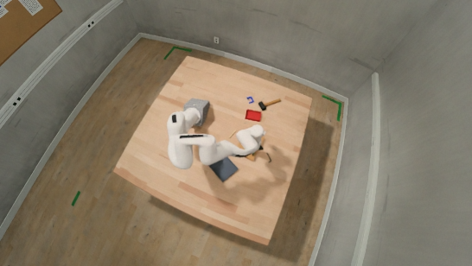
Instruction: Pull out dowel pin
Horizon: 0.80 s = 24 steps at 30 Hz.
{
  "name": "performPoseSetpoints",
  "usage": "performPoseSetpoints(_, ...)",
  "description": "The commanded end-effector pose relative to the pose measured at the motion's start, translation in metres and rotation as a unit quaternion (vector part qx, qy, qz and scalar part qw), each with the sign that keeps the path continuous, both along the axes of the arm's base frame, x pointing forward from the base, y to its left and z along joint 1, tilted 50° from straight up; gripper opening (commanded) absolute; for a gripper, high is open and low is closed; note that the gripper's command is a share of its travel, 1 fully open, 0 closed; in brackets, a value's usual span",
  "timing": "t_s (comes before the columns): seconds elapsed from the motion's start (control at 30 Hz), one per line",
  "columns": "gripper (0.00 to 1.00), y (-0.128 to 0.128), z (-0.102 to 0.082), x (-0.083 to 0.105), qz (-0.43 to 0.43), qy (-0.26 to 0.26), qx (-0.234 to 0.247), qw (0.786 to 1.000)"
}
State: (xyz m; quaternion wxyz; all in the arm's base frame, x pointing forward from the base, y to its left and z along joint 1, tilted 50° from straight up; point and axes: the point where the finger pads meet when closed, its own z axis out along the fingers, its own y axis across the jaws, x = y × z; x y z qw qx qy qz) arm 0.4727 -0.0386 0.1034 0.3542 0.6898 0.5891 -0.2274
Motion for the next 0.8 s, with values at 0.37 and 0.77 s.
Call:
performPoseSetpoints(0.37, 0.77, -0.011, -0.009, 0.003, 0.001, -0.002, 0.001, 1.000)
performPoseSetpoints(0.77, 0.77, -0.015, -0.012, 0.004, 0.001, -0.002, 0.001, 1.000)
